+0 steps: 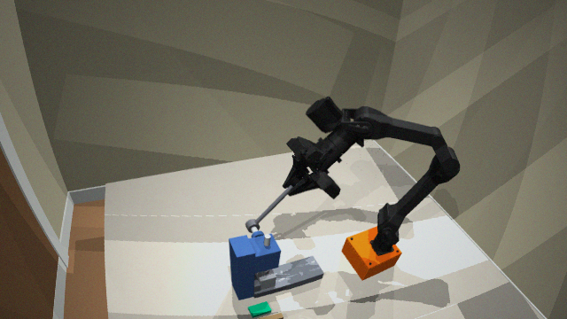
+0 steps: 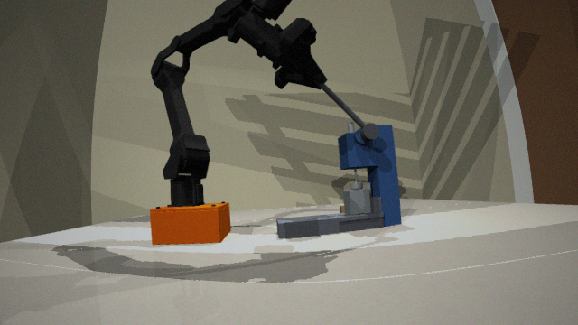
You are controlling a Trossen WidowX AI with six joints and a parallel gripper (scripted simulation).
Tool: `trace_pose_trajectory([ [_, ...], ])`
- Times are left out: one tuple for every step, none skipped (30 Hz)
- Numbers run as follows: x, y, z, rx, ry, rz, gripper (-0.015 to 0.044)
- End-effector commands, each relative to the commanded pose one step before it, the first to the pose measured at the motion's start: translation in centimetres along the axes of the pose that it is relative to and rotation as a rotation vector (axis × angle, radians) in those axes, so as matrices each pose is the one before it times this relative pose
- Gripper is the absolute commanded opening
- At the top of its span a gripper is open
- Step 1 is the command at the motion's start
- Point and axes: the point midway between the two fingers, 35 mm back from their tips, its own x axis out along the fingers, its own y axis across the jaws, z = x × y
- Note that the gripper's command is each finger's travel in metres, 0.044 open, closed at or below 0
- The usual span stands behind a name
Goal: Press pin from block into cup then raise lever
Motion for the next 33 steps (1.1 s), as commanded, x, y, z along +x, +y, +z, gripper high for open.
trace_pose_trajectory([
  [-0.006,-0.017,-0.903,0.0087,0.01762,-0.00455,0.0],
  [0.0,0.0,-0.048,0.0,0.00003,0.0,0.0],
  [0.001,0.0,-0.047,0.0,0.00003,0.0,0.0],
  [0.001,0.0,-0.047,0.0,0.00003,0.0,0.0],
  [0.001,0.0,-0.047,0.0,0.00003,0.0,0.0],
  [0.001,0.0,-0.047,0.0,0.00003,0.0,0.0],
  [0.001,0.0,-0.047,0.0,0.00003,0.0,0.0],
  [0.001,0.0,-0.047,0.0,0.00003,0.0,0.0],
  [0.001,0.0,-0.047,0.0,0.00003,0.0,0.0],
  [0.001,0.0,-0.046,0.0,0.00003,0.0,0.0],
  [0.002,0.0,-0.048,0.0,0.00003,0.0,0.0],
  [0.002,0.0,-0.046,0.0,0.00003,0.0,0.0],
  [0.002,0.0,-0.048,0.0,0.00003,0.0,0.0],
  [0.002,0.0,-0.048,0.0,0.00003,0.0,0.0],
  [0.002,0.0,-0.048,0.0,0.00003,0.0,0.0],
  [0.002,0.0,-0.047,0.0,0.00003,0.0,0.0],
  [0.002,0.0,-0.048,0.0,0.00003,0.0,0.0],
  [0.003,0.0,-0.047,0.0,0.00003,0.0,0.0],
  [0.003,0.0,-0.047,0.0,0.00003,0.0,0.0],
  [0.003,0.0,-0.047,0.0,0.00003,0.0,0.0],
  [0.003,0.0,-0.047,0.0,0.00003,0.0,0.0],
  [0.003,0.0,-0.047,0.0,0.00003,0.0,0.0],
  [0.003,0.0,-0.047,0.0,0.00003,0.0,0.0],
  [0.003,0.0,-0.047,0.0,0.00003,0.0,0.0],
  [0.004,0.0,-0.047,0.0,0.00003,0.0,0.0],
  [0.004,0.0,-0.047,0.0,0.00002,0.0,0.0],
  [0.004,0.0,-0.047,0.0,0.00002,0.0,0.0],
  [0.004,0.0,-0.047,0.0,0.00002,0.0,0.0],
  [0.004,0.0,-0.047,0.0,0.00002,0.0,0.0],
  [0.004,0.0,-0.047,0.0,0.00002,0.0,0.0],
  [0.004,0.0,-0.046,0.0,0.00002,0.0,0.0],
  [0.004,0.0,-0.046,0.0,0.00002,0.0,0.0],
  [0.005,0.0,-0.046,0.0,0.00002,0.0,0.0],
])
